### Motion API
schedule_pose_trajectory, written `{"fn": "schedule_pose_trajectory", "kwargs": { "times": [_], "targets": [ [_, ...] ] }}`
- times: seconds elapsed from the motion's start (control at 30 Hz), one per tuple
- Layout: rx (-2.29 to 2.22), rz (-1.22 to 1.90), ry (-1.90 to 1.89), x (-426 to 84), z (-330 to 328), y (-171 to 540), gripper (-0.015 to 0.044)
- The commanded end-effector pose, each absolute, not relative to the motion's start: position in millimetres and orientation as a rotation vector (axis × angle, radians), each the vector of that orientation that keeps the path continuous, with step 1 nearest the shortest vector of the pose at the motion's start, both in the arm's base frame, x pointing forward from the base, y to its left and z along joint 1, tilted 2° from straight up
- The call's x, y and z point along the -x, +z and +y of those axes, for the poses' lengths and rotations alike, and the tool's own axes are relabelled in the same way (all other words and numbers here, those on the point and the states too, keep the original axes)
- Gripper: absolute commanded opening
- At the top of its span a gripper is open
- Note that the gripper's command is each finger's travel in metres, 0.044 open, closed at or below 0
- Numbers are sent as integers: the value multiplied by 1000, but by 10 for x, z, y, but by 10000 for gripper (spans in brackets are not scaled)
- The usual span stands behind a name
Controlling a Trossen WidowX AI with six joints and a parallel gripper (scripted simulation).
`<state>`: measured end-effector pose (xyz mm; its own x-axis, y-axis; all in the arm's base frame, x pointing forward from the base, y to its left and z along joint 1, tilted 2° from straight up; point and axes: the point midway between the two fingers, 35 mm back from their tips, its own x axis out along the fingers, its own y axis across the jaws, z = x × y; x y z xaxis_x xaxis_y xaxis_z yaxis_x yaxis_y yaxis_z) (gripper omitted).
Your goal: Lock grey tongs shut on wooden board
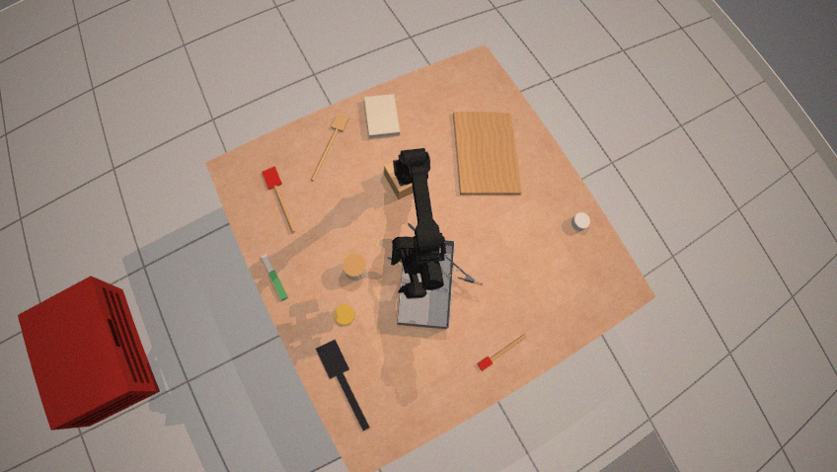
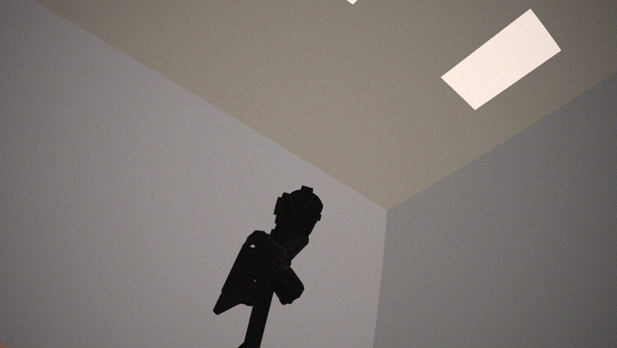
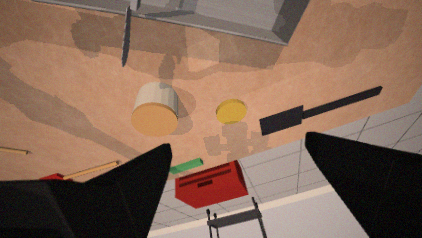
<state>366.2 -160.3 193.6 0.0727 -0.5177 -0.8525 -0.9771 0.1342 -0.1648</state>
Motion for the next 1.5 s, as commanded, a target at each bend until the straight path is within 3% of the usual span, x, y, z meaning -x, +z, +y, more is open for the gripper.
{"fn": "schedule_pose_trajectory", "kwargs": {
  "times": [0.0, 0.33, 1.47],
  "targets": [
    [1152, 1462, 596, -3697, -943, 1533, 440],
    [581, 1467, 514, -3504, 24, 1019, 440],
    [574, 1468, 507, -3523, -36, 742, 440]
  ]
}}
